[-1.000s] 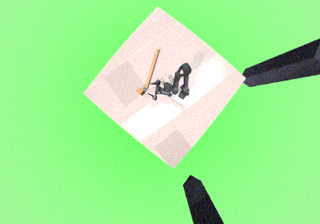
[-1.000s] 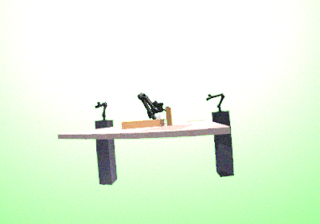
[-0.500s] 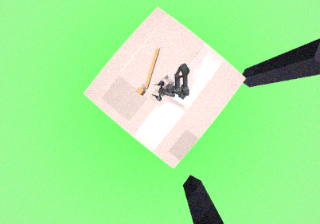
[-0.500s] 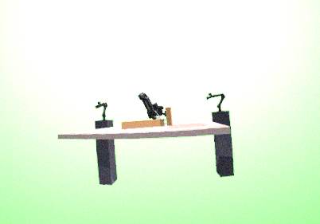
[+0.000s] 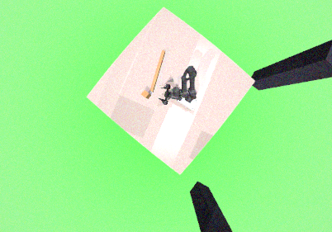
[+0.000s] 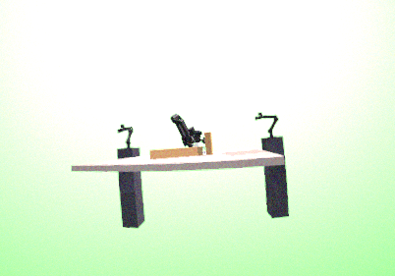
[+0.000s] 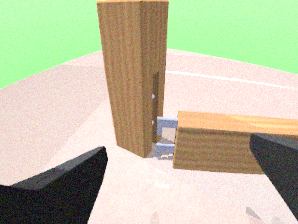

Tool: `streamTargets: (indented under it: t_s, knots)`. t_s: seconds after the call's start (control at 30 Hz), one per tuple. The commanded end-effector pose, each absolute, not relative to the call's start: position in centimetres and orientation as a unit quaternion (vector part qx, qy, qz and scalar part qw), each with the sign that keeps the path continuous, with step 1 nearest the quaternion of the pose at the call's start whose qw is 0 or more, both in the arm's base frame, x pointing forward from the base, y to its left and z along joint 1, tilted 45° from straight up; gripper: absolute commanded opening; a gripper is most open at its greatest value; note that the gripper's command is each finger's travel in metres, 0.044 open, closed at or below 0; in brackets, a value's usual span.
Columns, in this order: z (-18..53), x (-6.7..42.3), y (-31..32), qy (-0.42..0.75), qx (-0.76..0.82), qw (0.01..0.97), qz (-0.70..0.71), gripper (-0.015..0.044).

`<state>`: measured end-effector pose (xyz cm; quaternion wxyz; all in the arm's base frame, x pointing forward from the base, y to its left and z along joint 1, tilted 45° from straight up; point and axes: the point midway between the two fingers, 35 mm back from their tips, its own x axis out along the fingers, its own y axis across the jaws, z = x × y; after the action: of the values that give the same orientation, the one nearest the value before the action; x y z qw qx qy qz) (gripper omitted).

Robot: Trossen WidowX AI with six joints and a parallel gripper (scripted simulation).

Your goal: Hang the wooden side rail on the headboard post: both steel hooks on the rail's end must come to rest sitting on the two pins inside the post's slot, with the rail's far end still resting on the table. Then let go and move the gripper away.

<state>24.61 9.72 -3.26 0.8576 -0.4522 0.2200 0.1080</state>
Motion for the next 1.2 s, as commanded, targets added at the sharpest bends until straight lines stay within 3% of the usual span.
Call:
streamTargets:
  t_s: [0.0,0.5,0.73,1.17]
  knots:
    - [-3.9,25.7,10.3,0.236,-0.466,0.844,0.12,0.044]
    - [-2.2,31.2,11.7,0.364,-0.512,0.745,0.224,0.044]
    - [1.9,31.3,10.7,0.415,-0.507,0.705,0.272,0.044]
    - [2.0,31.3,10.7,0.416,-0.507,0.704,0.274,0.044]
